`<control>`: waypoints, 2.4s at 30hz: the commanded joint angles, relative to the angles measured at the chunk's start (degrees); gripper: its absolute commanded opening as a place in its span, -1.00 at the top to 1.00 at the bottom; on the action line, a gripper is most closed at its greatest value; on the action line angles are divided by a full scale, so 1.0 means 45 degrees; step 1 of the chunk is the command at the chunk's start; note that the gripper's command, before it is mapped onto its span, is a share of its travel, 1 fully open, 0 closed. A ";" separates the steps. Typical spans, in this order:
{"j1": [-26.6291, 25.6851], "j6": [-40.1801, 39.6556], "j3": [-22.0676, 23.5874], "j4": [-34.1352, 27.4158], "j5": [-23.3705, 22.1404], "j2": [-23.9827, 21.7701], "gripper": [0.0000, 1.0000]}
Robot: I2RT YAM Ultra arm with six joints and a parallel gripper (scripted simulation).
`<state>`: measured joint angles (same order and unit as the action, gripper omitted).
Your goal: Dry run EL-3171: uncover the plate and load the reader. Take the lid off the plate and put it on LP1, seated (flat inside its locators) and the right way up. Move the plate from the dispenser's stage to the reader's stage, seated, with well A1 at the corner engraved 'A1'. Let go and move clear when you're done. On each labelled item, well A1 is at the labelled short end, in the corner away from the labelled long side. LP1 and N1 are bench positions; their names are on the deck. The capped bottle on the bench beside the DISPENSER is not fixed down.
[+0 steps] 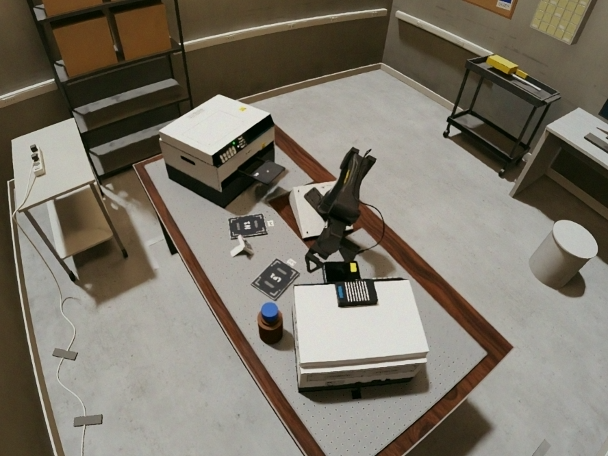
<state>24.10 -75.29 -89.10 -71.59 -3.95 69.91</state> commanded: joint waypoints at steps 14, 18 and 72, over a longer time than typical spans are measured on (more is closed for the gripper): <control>0.1509 -0.2653 0.0445 -0.1064 -0.1096 -0.0509 -1.00; 0.2114 -0.3118 0.0559 -0.1217 -0.1222 -0.0541 -1.00; 0.4516 -0.3755 0.1528 -0.1051 -0.0872 -0.1210 -1.00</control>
<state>43.79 -92.99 -83.18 -78.13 -7.97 66.15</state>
